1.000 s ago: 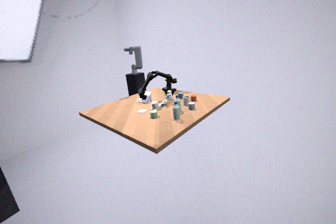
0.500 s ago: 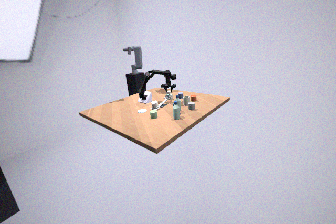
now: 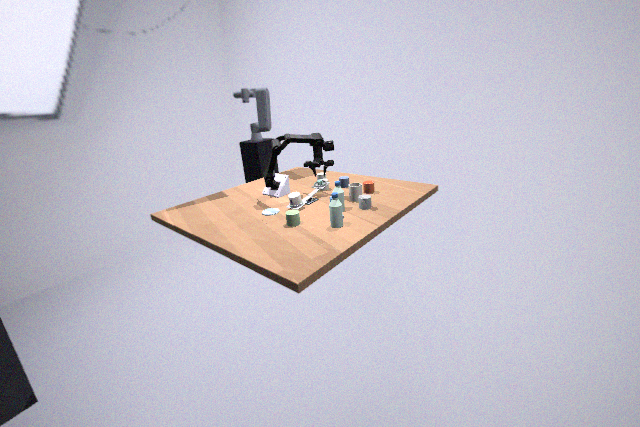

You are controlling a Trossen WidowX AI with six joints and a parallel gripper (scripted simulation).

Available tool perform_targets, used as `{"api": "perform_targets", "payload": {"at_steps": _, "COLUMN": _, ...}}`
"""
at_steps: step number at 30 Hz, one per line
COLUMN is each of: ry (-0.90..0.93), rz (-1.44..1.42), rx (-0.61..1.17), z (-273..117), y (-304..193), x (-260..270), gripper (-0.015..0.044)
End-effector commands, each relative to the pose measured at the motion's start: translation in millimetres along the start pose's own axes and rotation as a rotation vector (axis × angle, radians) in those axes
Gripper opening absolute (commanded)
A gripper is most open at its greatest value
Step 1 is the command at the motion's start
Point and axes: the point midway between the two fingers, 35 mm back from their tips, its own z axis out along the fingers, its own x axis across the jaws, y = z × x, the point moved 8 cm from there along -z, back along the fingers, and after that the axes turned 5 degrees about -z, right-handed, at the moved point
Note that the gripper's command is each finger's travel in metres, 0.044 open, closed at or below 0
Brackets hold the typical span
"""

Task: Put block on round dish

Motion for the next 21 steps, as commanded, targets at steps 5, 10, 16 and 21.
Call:
{"api": "perform_targets", "payload": {"at_steps": 5, "ry": -0.004, "rz": -0.004, "rx": -0.002, "z": 14, "y": 2, "x": 0, "gripper": 0.0260}}
{"api": "perform_targets", "payload": {"at_steps": 10, "ry": -0.004, "rz": -0.003, "rx": -0.002, "z": 22, "y": 2, "x": 0, "gripper": 0.0260}}
{"api": "perform_targets", "payload": {"at_steps": 16, "ry": -0.004, "rz": -0.003, "rx": -0.003, "z": 31, "y": 2, "x": 0, "gripper": 0.0260}}
{"api": "perform_targets", "payload": {"at_steps": 21, "ry": -0.004, "rz": -0.003, "rx": -0.003, "z": 39, "y": 2, "x": 0, "gripper": 0.0260}}
